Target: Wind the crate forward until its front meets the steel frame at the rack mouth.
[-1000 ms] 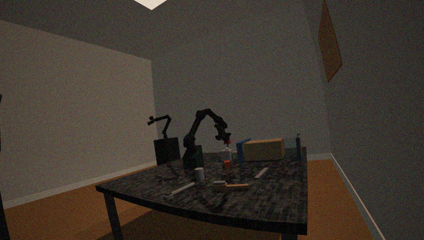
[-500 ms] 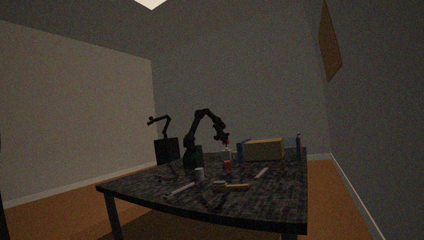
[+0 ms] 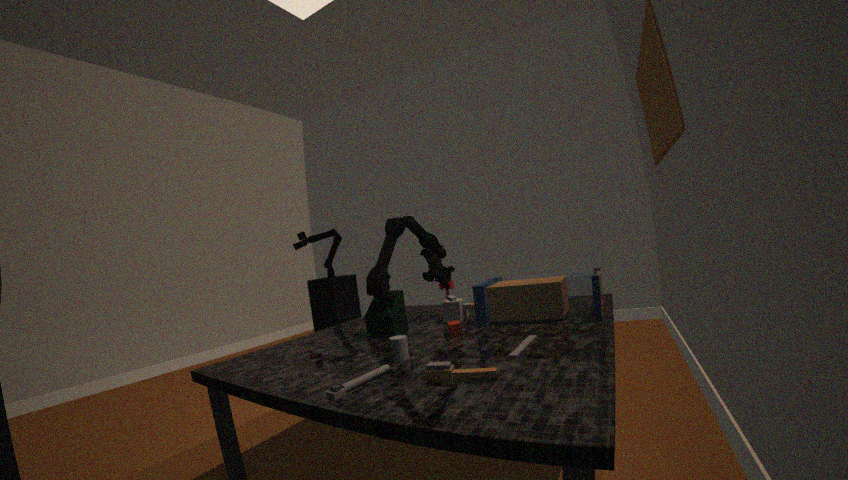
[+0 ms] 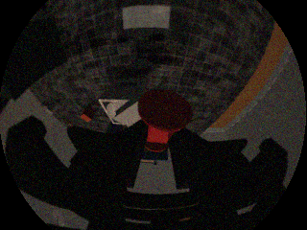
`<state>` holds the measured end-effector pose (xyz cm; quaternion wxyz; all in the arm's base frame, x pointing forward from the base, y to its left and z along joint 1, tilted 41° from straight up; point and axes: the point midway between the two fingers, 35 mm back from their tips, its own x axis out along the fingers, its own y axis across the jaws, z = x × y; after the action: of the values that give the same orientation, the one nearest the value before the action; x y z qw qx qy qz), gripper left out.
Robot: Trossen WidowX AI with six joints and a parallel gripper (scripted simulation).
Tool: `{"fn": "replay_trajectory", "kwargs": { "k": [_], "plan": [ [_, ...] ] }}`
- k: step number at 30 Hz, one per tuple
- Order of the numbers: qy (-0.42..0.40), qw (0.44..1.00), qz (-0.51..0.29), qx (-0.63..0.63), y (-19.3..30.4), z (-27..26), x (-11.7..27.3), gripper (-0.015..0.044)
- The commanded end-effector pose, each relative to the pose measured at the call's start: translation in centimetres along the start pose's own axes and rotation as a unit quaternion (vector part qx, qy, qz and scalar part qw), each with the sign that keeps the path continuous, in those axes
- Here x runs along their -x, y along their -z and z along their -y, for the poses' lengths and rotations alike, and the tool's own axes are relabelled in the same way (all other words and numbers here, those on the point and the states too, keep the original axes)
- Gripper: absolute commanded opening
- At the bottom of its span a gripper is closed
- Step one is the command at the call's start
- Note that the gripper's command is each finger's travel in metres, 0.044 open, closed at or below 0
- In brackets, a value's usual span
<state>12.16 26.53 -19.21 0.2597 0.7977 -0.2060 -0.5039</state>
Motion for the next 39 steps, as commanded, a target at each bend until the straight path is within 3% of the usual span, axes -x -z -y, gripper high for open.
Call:
{"fn": "replay_trajectory", "kwargs": {
  "k": [1,39],
  "plan": [
    [-0.007,1.000,0.008,0.008,-1.0,-0.9,0.2,0.0000],
    [-0.008,1.000,0.009,0.009,-2.8,-5.2,1.1,0.0000]
  ]
}}
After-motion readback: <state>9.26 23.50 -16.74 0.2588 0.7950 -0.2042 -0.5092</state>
